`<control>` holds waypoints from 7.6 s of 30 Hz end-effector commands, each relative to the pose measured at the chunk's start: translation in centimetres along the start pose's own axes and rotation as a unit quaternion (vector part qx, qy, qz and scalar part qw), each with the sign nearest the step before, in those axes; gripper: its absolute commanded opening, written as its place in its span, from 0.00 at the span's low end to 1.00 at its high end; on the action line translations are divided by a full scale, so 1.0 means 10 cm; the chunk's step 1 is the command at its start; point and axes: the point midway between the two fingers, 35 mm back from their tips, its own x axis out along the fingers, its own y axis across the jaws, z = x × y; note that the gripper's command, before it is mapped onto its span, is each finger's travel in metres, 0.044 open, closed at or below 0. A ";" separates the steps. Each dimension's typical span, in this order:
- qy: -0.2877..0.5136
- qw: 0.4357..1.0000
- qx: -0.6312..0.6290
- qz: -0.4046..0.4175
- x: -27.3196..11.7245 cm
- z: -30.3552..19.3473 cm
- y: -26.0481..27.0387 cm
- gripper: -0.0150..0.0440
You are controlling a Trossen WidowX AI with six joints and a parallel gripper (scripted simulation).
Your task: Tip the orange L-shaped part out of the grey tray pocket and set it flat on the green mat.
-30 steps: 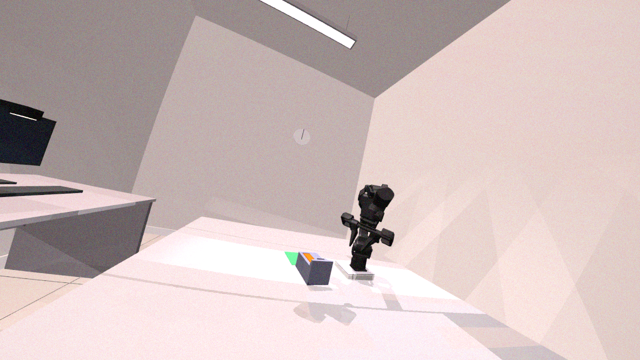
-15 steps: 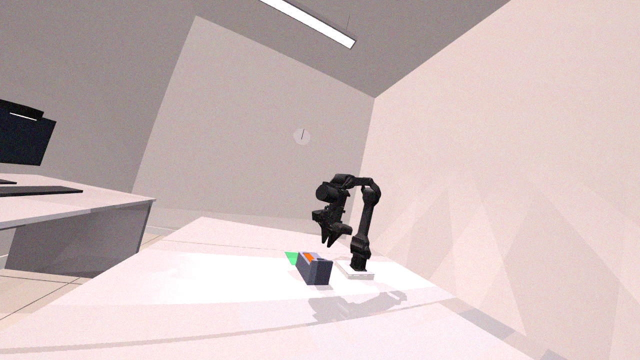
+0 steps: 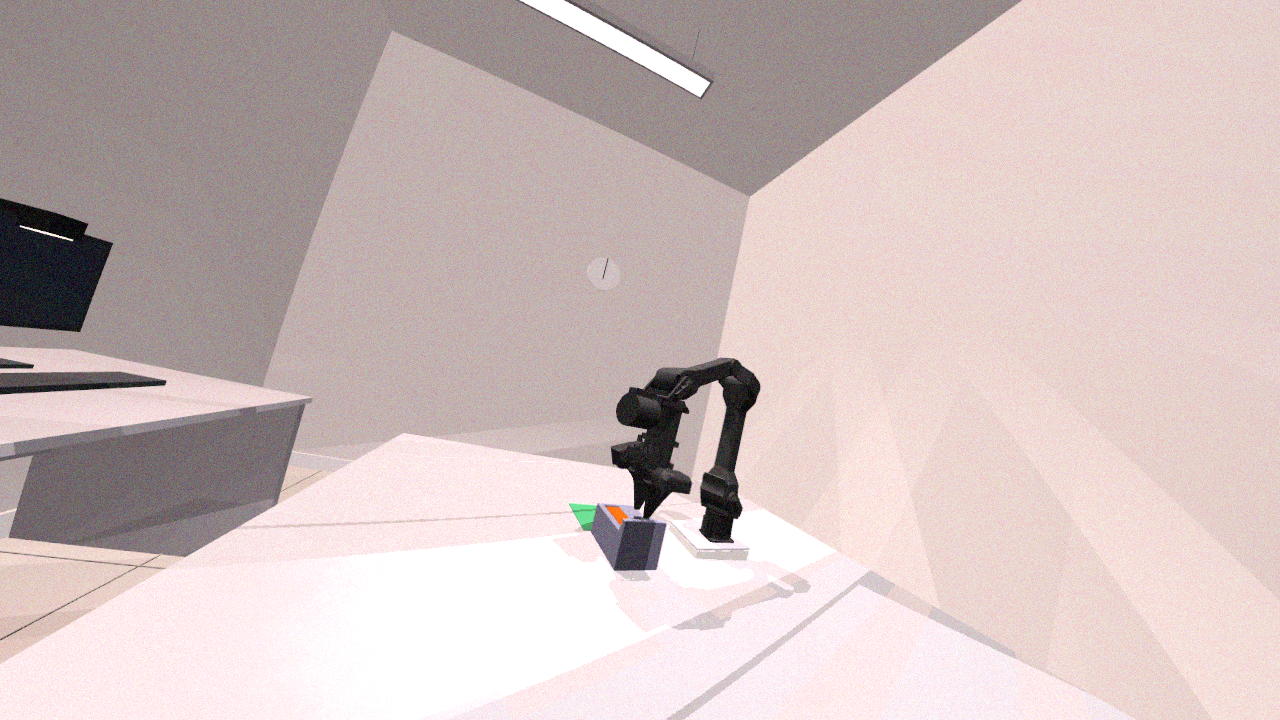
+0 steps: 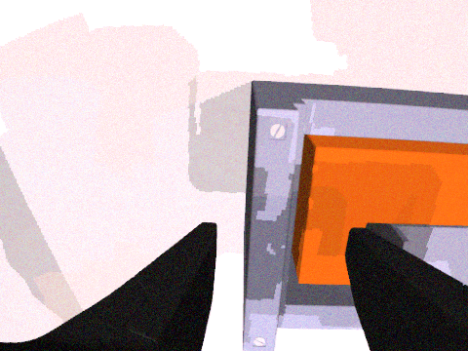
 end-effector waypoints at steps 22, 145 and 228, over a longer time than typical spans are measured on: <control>0.016 1.000 0.002 -0.002 0.43 -0.07 -0.01 0.56; 0.006 0.706 0.708 -0.016 -0.14 0.05 -0.79 0.73; 0.005 0.707 0.707 -0.015 0.10 0.05 -0.80 0.25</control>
